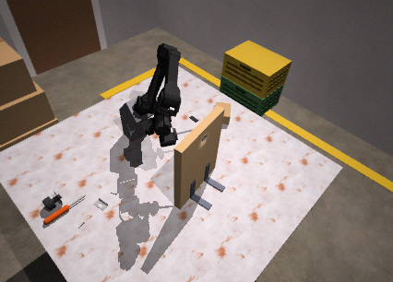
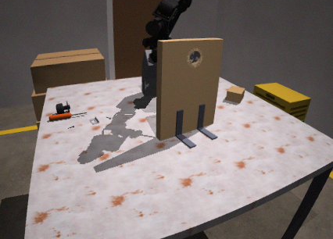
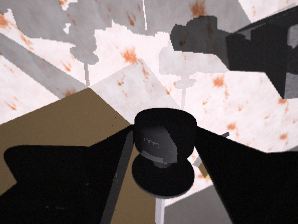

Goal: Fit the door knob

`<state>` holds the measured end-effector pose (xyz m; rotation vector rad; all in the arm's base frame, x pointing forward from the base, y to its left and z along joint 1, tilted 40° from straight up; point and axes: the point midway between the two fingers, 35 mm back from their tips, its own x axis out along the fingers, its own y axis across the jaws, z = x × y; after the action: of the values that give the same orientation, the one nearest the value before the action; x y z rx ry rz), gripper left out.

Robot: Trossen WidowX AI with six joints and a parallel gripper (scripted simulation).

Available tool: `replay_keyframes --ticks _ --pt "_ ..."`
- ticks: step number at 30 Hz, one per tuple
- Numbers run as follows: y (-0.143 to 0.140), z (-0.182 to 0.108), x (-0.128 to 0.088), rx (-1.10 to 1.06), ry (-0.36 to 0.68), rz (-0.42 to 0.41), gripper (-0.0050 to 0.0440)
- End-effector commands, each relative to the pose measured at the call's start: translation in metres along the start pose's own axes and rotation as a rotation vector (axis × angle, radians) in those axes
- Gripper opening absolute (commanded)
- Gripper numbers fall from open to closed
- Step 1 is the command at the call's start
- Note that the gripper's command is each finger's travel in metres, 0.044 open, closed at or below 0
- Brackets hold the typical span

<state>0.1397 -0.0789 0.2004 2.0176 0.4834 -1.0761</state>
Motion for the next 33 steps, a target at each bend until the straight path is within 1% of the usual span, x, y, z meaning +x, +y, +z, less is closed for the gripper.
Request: replay_keyframes --ticks 1,16,18,26,33 --pt "0.000 -0.004 -0.007 0.066 -0.011 0.012 0.0000" --pt "-0.018 -0.021 -0.034 0.574 -0.008 -0.001 0.0000" --pt "-0.018 -0.021 -0.034 0.574 -0.008 -0.001 0.0000" --pt "-0.029 -0.030 -0.047 0.837 -0.009 -0.008 0.0000" --pt "-0.030 -0.030 -0.048 0.854 -0.010 -0.009 0.0000"
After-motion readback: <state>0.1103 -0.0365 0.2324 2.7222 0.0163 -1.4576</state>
